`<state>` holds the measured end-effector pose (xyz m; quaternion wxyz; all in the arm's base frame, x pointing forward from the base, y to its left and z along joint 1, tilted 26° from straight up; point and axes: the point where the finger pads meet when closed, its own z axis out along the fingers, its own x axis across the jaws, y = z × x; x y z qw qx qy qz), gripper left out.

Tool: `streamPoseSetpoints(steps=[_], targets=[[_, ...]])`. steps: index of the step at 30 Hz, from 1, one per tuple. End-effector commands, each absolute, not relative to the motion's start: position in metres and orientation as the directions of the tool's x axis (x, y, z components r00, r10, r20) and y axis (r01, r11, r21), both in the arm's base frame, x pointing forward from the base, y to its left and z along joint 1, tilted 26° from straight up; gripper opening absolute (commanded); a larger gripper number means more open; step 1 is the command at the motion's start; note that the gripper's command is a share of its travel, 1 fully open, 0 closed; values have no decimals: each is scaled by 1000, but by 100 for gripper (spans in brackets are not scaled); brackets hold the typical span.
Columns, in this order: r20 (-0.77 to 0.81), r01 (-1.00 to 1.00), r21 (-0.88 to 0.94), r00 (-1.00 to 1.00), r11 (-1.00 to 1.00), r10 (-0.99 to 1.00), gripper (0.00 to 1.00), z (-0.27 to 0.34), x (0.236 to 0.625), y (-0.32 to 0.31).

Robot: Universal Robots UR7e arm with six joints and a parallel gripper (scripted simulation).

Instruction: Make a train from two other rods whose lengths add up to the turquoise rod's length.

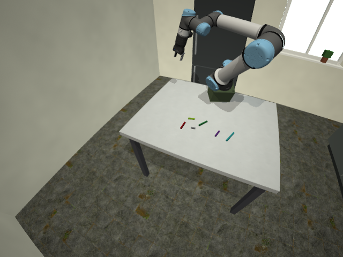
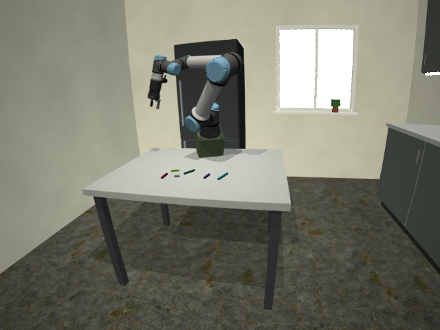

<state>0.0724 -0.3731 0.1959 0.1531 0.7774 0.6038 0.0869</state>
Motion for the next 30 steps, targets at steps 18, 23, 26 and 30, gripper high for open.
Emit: streamPoseSetpoints(steps=[18, 23, 26, 30], targets=[[-8, 915, 366, 187, -171, 982, 100, 174, 156, -333], [21, 915, 377, 143, -141, 989, 100, 161, 200, -299], [38, 916, 383, 119, -124, 992, 100, 153, 222, -278], [49, 916, 386, 102, -113, 994, 100, 148, 236, -262]])
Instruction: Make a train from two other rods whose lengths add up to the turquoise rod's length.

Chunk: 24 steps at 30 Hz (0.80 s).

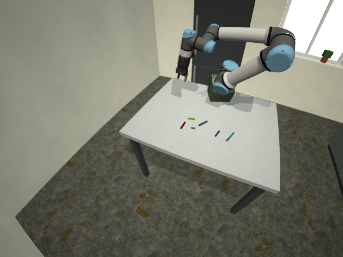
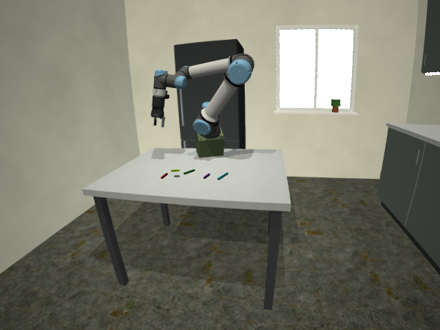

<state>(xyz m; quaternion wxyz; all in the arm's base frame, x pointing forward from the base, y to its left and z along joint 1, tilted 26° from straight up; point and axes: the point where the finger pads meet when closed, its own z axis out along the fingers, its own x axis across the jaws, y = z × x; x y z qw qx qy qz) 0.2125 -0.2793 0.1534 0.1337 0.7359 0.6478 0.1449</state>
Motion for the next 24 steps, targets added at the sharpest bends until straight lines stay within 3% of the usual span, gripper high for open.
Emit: streamPoseSetpoints(steps=[1, 13, 24], targets=[[57, 916, 388, 91, -106, 994, 100, 145, 244, -252], [130, 917, 396, -9, -44, 991, 100, 116, 301, -148], [168, 918, 396, -58, -13, 984, 100, 102, 315, -92]])
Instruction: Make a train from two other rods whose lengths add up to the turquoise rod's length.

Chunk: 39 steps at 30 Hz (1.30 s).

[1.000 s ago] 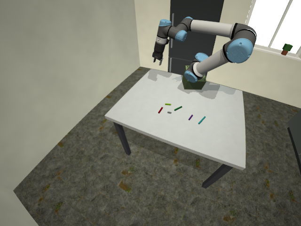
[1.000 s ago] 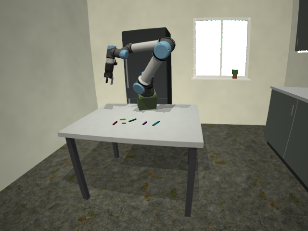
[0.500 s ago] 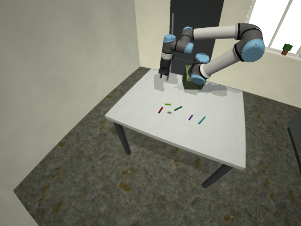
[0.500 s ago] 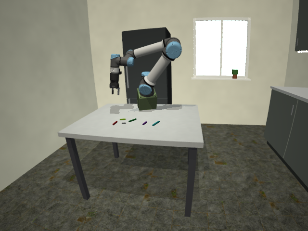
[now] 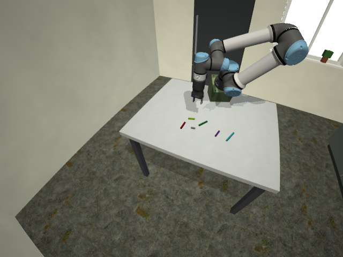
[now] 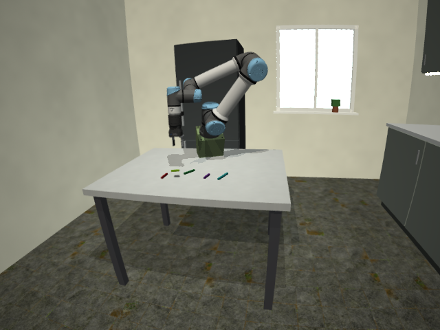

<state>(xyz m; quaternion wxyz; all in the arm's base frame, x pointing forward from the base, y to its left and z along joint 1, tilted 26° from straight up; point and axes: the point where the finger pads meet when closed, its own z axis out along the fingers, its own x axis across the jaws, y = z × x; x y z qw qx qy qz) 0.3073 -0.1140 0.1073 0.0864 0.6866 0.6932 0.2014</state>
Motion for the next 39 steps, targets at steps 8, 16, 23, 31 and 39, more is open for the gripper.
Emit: streamPoseSetpoints(steps=[8, 16, 23, 31, 39], targets=[[176, 919, 395, -68, -7, 982, 100, 100, 317, -81], [176, 919, 395, -68, -7, 982, 100, 100, 317, -81], [176, 919, 395, -68, -7, 982, 100, 100, 317, -81], [176, 919, 395, -68, -7, 982, 100, 100, 317, -81], [176, 919, 395, -68, -7, 982, 100, 100, 317, -81]])
